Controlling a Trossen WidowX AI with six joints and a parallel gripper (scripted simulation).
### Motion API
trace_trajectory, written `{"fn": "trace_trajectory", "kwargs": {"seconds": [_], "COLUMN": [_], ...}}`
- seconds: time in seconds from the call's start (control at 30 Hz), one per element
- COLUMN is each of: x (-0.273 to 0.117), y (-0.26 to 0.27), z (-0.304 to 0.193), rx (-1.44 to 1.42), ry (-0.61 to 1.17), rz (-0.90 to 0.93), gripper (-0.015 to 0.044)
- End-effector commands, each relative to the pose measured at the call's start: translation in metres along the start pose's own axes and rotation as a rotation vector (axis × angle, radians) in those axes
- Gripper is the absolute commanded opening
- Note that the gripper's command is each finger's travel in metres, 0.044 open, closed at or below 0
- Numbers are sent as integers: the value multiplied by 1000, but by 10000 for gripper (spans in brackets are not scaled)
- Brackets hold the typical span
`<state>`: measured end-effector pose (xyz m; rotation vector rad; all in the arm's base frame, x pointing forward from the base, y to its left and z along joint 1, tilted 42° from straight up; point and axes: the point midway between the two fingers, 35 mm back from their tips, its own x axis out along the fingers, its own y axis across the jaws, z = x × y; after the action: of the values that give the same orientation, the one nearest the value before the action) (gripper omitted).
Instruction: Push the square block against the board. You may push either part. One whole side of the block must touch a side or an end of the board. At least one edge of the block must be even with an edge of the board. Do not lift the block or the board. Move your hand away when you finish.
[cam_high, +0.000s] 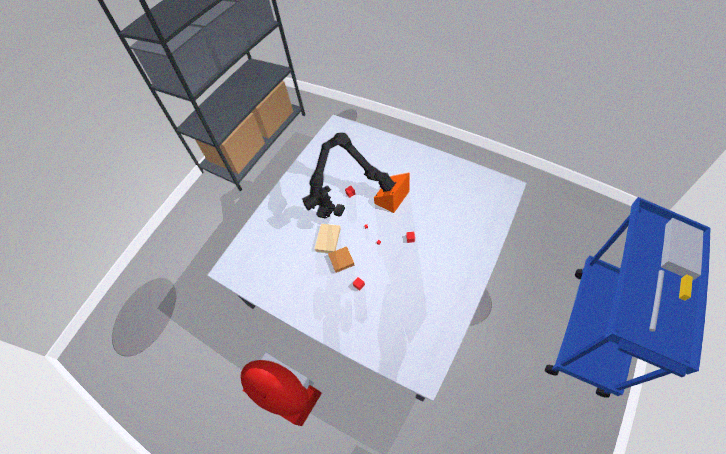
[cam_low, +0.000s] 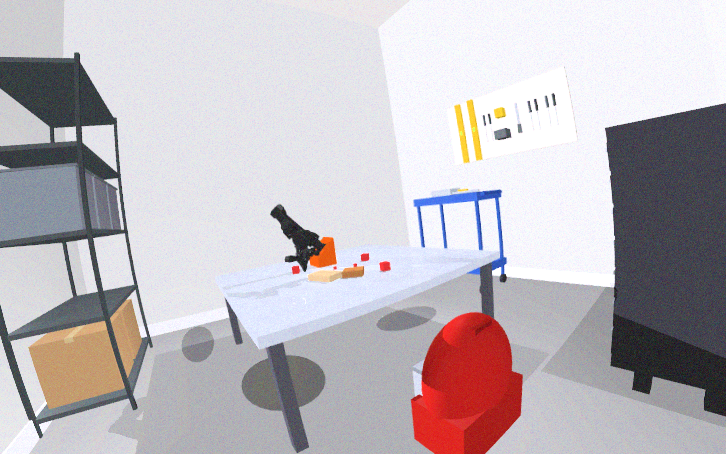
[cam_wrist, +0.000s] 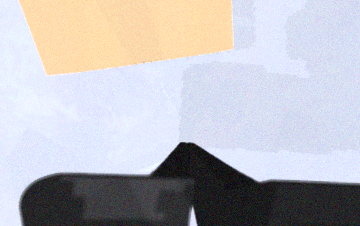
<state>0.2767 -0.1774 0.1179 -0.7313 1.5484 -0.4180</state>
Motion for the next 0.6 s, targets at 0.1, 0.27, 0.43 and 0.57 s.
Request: {"fn": "trace_trajectory", "kwargs": {"seconds": [0.1,0.27,0.43,0.57], "x": [-25,-26,-27,-28], "y": [-6,-11,-16,-21], "z": [1,9,20,28], "rx": [17,136,308,445], "ry": [-16,-17,-19,-20], "rz": [-15,-14,-12,-11], "gripper": [0,0,0,0]}}
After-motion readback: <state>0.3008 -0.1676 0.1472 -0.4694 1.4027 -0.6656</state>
